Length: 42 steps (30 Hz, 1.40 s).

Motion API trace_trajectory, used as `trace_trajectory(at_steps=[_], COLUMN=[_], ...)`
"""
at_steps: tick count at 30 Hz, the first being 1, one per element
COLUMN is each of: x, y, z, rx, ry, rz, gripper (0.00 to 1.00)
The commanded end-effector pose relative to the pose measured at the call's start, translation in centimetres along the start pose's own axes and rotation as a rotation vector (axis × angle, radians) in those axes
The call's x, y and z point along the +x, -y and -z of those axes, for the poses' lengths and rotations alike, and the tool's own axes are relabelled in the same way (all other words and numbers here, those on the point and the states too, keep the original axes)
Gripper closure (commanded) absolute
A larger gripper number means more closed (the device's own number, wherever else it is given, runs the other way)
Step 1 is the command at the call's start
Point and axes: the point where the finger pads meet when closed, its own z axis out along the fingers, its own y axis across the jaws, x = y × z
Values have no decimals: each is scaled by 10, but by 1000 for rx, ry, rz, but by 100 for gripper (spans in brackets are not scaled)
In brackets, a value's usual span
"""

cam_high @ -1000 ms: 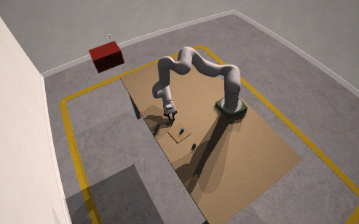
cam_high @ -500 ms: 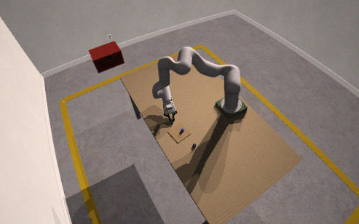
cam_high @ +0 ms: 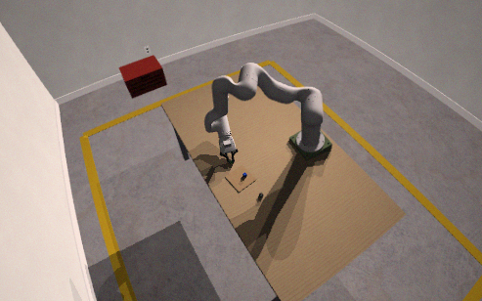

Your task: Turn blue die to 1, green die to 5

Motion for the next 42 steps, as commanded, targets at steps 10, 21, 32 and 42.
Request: trace_trajectory(at_steps=[10,21,32,42], x=[0,0,0,0], y=[-1,-1,-1,-1], z=[0,0,0,0], rx=[-1,-1,-1,-1], ry=[0,0,0,0], rz=[1,1,1,1], gripper=[81,68,64,64])
